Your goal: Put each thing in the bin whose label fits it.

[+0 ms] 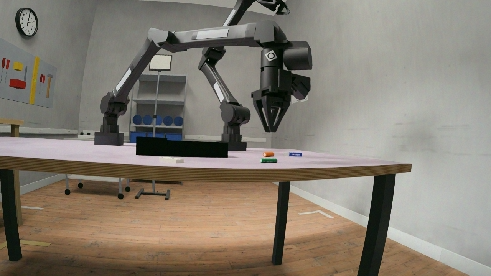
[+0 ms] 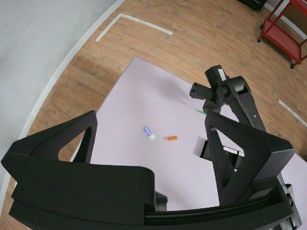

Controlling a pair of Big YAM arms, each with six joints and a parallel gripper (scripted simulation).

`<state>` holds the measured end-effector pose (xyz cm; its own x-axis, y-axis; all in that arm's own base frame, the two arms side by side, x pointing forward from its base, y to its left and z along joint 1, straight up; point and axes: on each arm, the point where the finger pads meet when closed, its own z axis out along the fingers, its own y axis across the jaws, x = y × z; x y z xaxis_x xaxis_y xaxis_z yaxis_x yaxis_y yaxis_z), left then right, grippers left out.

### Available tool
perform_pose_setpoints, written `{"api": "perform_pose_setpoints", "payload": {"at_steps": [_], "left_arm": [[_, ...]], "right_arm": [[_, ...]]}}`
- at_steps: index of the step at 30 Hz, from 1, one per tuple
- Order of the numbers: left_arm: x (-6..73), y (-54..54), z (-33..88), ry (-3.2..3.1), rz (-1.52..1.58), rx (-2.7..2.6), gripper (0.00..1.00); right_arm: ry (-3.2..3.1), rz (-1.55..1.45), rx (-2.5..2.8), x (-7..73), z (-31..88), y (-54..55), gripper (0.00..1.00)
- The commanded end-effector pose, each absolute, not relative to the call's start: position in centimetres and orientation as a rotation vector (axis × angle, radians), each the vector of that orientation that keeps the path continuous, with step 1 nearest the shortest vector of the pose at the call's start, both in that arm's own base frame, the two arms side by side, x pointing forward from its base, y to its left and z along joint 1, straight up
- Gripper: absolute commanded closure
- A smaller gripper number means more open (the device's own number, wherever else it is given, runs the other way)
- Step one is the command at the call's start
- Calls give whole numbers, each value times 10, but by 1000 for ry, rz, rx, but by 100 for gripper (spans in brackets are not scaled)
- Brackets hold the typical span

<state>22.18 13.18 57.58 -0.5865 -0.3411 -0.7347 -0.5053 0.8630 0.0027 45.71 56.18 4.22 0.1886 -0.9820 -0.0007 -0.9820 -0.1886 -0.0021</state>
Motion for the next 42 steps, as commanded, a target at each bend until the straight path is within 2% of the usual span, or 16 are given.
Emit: {"api": "perform_pose_setpoints", "payload": {"at_steps": [1,25,35,42], "left_arm": [[211,121,603,2192,279,-587,0],[211,121,603,2192,279,-587,0],[211,121,603,2192,279,-587,0],[211,121,603,2192,279,-587,0]], "right_arm": [[1969,1,-2393,472,65,564,77],[1969,2,-2415,454,58,569,77],[1991,1,-2435,450,-9,570,77],[1960,3,-2389,461,-7,586,77]]}}
